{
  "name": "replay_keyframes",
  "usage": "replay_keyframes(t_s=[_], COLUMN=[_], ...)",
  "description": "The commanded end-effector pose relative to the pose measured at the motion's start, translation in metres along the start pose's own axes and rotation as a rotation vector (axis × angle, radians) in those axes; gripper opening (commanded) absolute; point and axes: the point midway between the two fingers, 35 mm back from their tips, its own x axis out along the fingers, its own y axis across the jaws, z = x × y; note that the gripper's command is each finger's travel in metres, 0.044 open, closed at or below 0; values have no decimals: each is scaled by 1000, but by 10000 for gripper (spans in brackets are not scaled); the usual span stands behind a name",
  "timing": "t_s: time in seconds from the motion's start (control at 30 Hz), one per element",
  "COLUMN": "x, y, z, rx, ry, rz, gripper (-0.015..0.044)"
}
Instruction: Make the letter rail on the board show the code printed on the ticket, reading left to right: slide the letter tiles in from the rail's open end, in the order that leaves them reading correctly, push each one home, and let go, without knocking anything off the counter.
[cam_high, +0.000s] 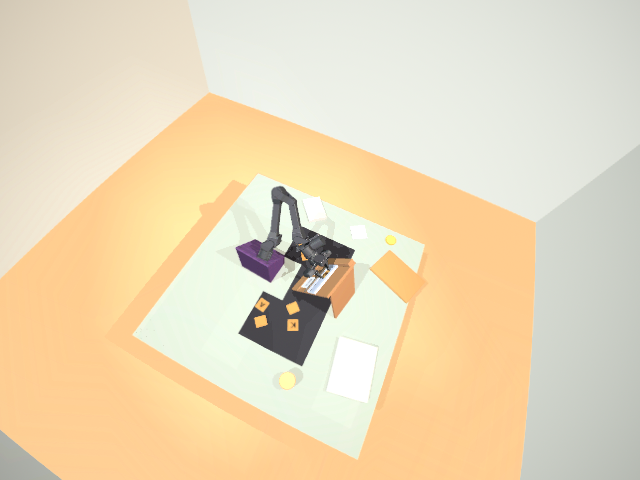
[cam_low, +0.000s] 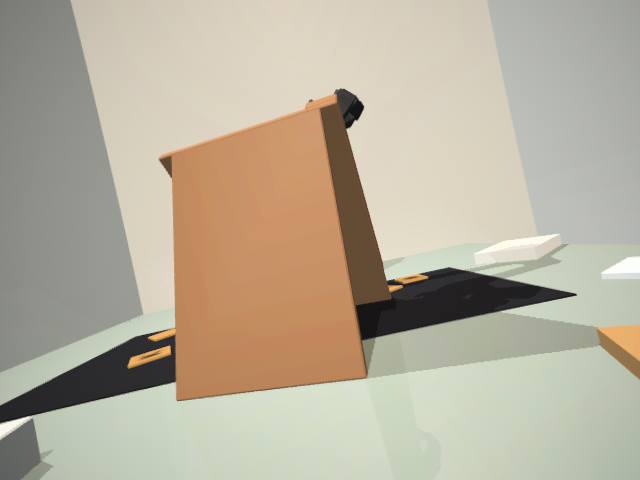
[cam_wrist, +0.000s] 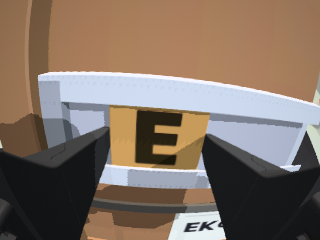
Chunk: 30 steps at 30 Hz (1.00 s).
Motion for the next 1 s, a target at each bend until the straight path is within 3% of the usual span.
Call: replay_keyframes(t_s=[0.0, 0.9, 0.97], x=[0, 0, 0], y=[4, 18, 17], z=[3, 3, 1], rx=[2, 3, 0], ry=[-8, -8, -2], rz=[2, 2, 2], gripper=[0, 0, 53])
